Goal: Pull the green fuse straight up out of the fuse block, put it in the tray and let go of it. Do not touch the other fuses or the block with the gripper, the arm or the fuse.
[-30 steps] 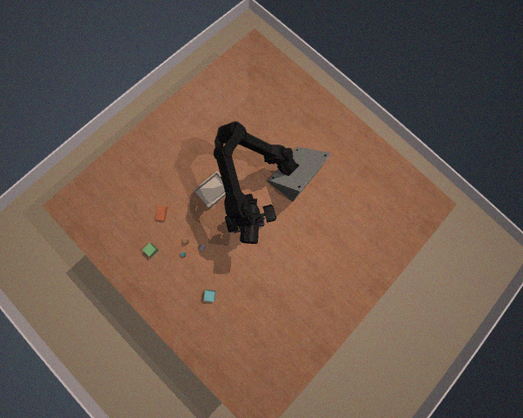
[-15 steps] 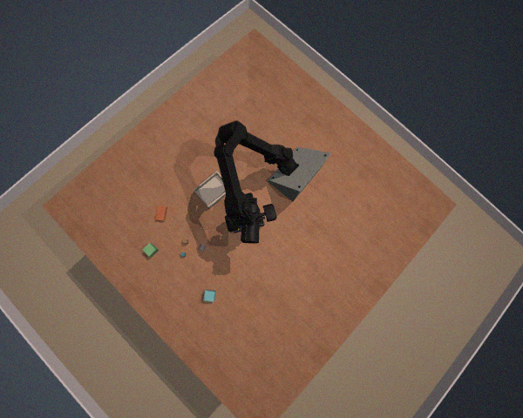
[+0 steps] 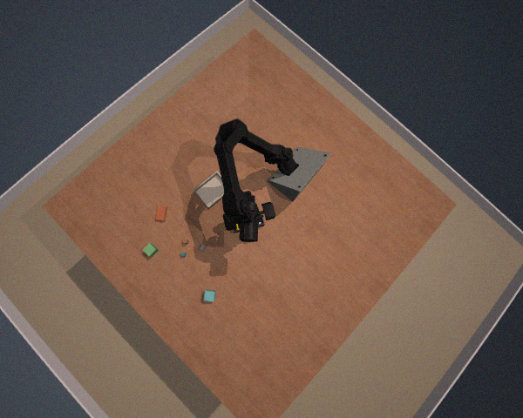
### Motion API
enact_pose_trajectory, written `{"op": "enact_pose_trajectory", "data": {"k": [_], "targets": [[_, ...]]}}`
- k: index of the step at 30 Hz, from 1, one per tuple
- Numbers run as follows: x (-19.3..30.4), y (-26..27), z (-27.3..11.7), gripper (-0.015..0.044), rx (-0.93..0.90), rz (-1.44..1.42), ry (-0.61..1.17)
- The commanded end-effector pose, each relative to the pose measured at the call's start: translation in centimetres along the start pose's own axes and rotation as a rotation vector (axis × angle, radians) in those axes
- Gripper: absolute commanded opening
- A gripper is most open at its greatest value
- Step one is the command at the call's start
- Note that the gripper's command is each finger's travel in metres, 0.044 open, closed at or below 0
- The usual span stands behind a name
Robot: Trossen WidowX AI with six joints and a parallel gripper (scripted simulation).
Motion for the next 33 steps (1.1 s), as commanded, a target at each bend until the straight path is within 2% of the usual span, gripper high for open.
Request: {"op": "enact_pose_trajectory", "data": {"k": [1, 14, 25, 33], "targets": [[-1.6, 2.2, -0.1, 0.0000, 0.008, 0.004, 0.006], [-9.1, 8.7, -0.2, 0.0000, 0.009, 0.003, 0.014], [-16.9, 12.1, -0.1, 0.0000, -0.005, 0.007, -0.011], [-17.4, 12.2, 0.1, 0.0000, -0.006, 0.007, -0.013]]}}
Point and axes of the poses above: the point midway between the two fingers, 35 mm back from their tips, its own z axis out along the fingers, its own y axis across the jaws, x = y × z, the point moved 4 cm from there along -z, back along the fingers, and after that the axes turned 3 degrees about z, right-handed, at the moved point
